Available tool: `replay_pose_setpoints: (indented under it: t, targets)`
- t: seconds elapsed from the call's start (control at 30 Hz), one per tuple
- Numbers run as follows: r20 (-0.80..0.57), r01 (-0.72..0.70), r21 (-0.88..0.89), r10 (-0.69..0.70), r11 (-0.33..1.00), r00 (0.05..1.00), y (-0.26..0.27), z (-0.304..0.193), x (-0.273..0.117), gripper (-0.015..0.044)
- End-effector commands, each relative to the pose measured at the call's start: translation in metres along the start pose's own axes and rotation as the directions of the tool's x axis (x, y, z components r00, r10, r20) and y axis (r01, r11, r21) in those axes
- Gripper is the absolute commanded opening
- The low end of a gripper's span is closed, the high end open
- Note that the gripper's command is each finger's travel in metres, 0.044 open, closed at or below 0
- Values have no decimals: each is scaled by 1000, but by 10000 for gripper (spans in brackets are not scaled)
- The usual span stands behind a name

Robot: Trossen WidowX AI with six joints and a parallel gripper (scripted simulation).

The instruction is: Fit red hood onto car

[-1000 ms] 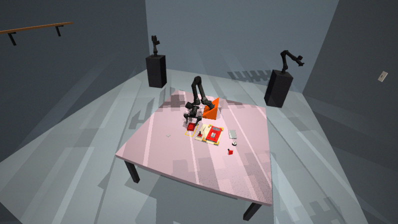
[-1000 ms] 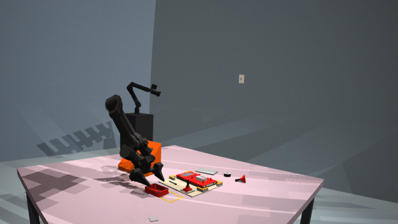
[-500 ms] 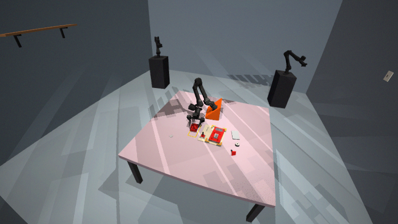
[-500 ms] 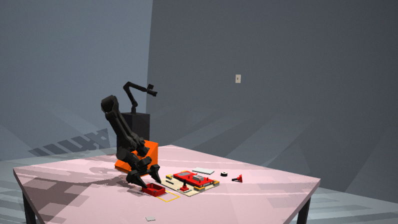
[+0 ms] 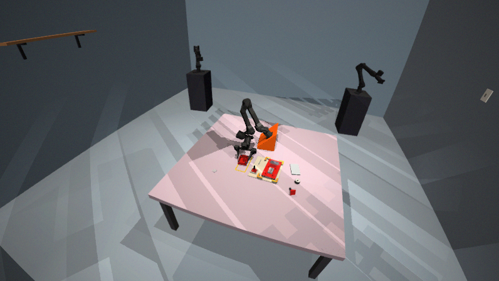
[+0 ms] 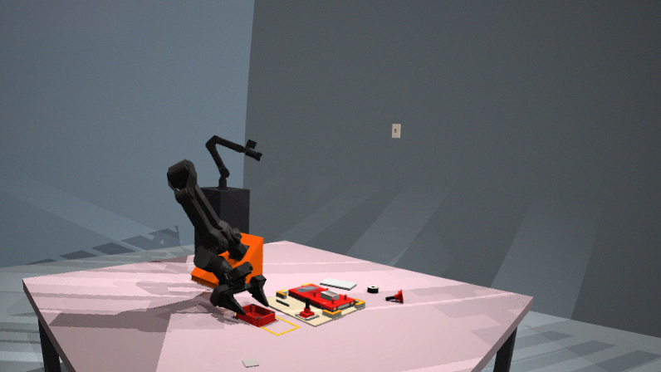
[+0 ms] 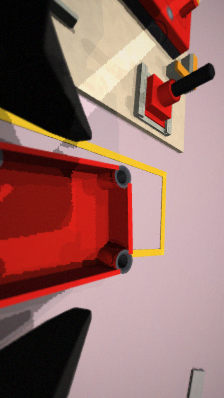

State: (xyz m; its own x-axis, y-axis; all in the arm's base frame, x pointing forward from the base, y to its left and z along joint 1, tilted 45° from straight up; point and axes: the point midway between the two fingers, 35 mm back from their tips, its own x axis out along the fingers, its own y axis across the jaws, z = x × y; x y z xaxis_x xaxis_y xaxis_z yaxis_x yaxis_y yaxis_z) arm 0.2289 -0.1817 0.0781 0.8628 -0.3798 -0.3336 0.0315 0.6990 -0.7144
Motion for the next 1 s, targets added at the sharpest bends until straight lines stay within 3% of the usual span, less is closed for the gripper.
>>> replay_pose_setpoints:
  t: [0.0,0.83,0.97]
  targets:
    - [1,-4,-3,4,1000,1000,1,-2,1,440]
    - [1,-4,-3,4,1000,1000,1,-13,7,440]
    - [0,0,0,0,1000,1000,0,-11,6,335]
